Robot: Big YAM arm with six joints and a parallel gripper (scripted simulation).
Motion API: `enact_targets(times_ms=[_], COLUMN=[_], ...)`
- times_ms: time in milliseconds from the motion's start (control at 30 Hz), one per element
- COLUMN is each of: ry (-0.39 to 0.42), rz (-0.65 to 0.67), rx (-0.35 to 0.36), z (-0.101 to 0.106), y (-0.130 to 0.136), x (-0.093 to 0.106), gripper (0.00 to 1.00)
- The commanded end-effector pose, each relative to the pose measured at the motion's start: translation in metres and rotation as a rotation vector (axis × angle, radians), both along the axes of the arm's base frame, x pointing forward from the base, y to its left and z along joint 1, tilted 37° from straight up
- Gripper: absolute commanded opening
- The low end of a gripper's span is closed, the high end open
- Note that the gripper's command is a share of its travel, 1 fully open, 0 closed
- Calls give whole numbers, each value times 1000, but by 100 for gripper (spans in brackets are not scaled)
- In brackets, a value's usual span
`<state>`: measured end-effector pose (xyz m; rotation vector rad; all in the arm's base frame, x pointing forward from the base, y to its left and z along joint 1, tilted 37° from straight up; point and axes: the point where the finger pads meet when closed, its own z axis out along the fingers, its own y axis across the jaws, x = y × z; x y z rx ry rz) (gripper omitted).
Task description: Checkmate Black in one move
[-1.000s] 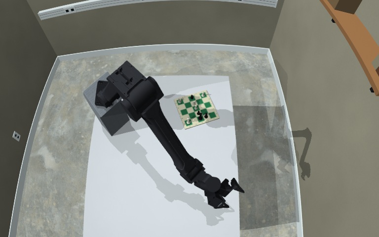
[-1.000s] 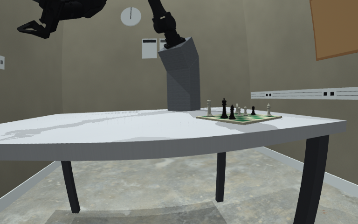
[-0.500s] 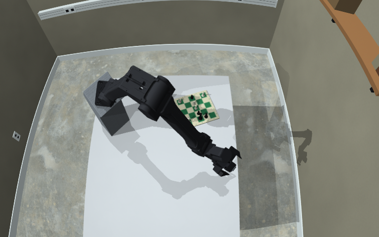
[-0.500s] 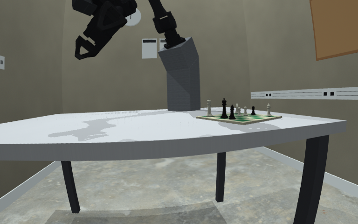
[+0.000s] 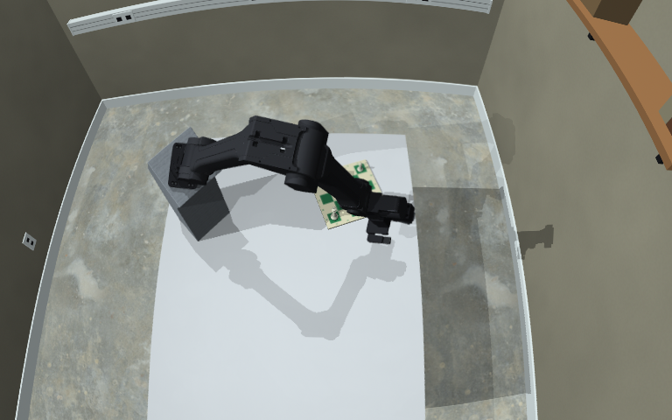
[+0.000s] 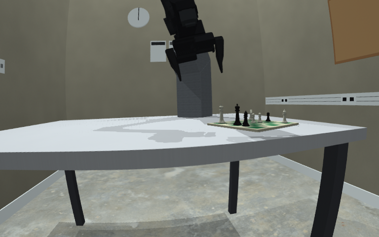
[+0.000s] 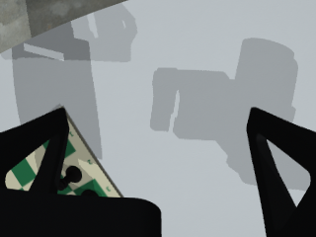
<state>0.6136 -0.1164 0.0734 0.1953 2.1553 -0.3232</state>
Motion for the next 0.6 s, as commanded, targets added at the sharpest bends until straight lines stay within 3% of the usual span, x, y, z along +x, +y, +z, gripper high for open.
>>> enact_targets(times_ms=[0,100,133,167,200,233,267,333,433,467,533,567], ry=[190,300,289,370,389,436,473,473,616,645,700,720], rz=[146,231,238,289,310,349,380,380,522,548,605,642], rx=[-136,-222,-233,-285,-305,-349,-379,-379,-540,-569,-645,-683], z=[-50,-81,-72,-100,-98,-117,-117,-117,-154,-154,-170,-164], y=[55,92,94,116,117,137,137,137,182,182,200,204], x=[-17,-35,-24,-51,-48,-68,-69,-69,-118,-118,-146,-135], gripper=[100,100,100,100,100,100,100,100,100,100,100,100])
